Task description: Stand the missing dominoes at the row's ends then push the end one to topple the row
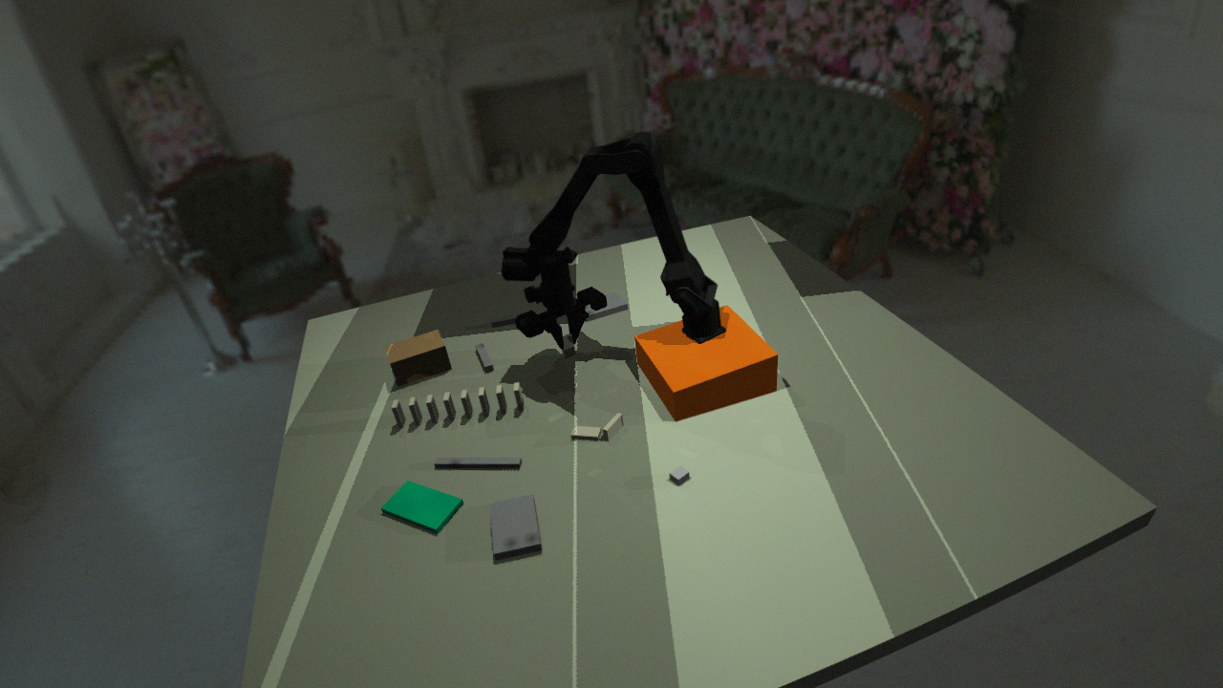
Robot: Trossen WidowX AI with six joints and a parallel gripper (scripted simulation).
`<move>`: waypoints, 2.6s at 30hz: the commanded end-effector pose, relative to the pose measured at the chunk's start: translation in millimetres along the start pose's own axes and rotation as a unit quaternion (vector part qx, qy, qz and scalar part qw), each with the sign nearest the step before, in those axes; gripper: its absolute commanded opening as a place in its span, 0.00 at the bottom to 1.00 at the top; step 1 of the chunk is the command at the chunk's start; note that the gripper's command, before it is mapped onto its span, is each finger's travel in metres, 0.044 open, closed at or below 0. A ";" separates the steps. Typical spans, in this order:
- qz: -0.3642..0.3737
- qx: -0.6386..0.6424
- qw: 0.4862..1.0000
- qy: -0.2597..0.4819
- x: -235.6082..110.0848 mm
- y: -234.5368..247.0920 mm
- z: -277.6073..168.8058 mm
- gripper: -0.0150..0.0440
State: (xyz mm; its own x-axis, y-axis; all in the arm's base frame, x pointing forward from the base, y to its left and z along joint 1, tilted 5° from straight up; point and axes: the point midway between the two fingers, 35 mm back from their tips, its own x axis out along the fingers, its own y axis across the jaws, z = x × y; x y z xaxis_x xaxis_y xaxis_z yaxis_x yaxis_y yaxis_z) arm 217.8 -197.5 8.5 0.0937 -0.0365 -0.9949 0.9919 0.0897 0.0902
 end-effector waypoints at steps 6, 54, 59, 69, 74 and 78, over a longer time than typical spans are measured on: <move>0.001 0.002 1.000 0.001 -38.7 5.2 5.8 0.44; 0.008 -0.518 0.856 0.002 -105.7 136.3 -106.6 0.44; 0.008 -0.518 0.856 0.002 -76.4 138.5 -106.4 0.44; 0.008 -0.518 0.856 0.003 -19.7 134.4 -108.7 0.44; 0.008 -0.518 0.856 0.003 -6.3 131.7 -109.8 0.44; 0.008 -0.518 0.856 0.003 -6.3 131.7 -109.8 0.44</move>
State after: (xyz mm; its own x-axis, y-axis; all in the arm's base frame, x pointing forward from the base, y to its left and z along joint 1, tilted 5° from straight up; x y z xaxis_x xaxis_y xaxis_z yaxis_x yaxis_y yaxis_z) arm 339.9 -76.0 27.6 0.1104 -0.0199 -0.9937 0.3865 0.9220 0.0245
